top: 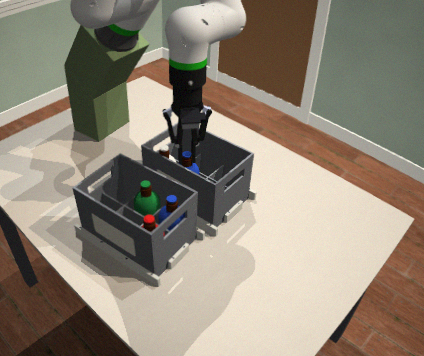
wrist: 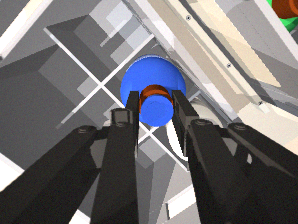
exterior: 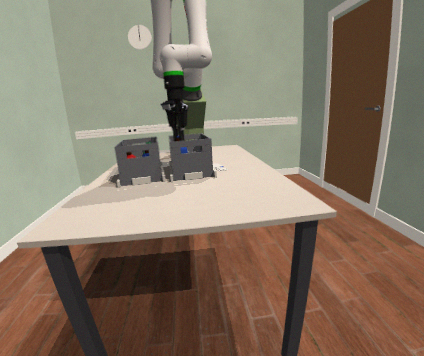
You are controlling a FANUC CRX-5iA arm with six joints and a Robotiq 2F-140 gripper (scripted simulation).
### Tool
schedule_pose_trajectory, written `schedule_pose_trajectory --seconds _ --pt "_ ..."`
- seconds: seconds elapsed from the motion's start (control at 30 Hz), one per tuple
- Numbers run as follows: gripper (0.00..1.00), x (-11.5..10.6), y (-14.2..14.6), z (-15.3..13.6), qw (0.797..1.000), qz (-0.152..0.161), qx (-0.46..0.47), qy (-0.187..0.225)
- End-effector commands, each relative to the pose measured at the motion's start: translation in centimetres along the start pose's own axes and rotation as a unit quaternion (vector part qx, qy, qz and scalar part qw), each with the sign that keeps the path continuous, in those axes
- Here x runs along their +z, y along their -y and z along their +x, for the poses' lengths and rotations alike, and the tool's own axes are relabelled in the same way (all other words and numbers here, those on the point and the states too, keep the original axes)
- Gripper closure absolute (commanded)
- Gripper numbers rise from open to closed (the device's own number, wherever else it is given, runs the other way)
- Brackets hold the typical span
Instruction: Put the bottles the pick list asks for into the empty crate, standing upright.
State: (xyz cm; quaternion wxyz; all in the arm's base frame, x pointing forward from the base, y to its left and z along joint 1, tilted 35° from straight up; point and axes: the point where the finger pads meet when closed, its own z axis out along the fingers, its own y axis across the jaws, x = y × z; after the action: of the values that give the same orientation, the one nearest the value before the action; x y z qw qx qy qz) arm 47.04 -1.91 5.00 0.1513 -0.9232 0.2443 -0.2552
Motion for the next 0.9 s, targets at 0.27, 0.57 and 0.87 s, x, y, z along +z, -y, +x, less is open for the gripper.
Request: schedule_pose_trajectory --seconds 0.27,0.57,0.87 --pt "0.90 0.5 0.0 0.1 1.000 0.000 0.000 0.000" --pt "0.90 0.9 0.0 0.1 1.000 0.000 0.000 0.000" --pt "0.90 1.3 0.0 0.1 1.000 0.000 0.000 0.000"
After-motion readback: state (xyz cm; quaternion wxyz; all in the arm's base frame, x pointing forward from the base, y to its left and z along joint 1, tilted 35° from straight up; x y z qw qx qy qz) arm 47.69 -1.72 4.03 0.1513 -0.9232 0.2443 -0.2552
